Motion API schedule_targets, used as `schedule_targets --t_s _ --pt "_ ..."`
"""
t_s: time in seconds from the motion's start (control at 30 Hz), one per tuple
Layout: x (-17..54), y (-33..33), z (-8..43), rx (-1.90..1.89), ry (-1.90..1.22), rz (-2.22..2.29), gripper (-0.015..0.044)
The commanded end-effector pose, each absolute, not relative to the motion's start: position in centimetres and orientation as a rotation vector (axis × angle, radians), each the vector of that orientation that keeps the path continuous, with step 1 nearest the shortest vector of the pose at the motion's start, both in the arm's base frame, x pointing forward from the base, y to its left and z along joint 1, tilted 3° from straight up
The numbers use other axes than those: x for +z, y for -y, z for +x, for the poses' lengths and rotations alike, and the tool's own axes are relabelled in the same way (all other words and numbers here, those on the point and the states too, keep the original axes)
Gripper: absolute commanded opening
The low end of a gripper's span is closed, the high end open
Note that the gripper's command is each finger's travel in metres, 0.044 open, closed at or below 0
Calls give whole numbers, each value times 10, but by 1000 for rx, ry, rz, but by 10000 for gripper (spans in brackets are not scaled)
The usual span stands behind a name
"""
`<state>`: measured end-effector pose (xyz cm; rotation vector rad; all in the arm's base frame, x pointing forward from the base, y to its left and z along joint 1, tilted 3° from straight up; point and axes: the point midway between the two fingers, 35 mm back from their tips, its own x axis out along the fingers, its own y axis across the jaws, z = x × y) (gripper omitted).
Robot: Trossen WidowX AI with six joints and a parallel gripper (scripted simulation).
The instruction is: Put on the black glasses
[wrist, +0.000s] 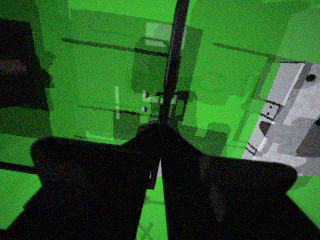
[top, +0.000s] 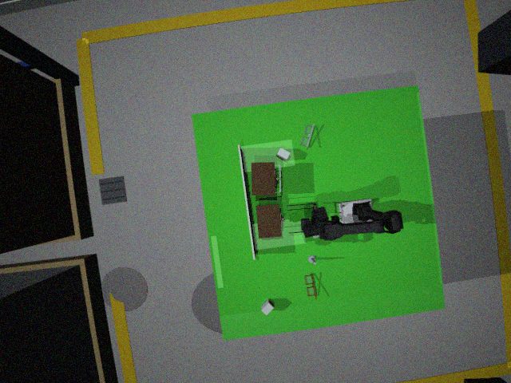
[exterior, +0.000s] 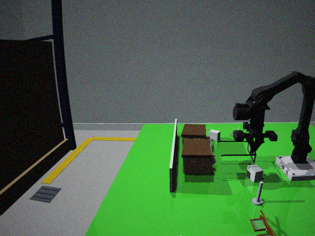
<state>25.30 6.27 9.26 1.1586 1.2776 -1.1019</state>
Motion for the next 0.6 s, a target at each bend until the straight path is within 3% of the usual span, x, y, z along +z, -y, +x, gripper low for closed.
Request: schedule_targets --t_s 0.0,0.57 --pt "87 -63 252 -1104 -1287 1153 0" --pt "79 -62 252 -1104 -1287 1153 0"
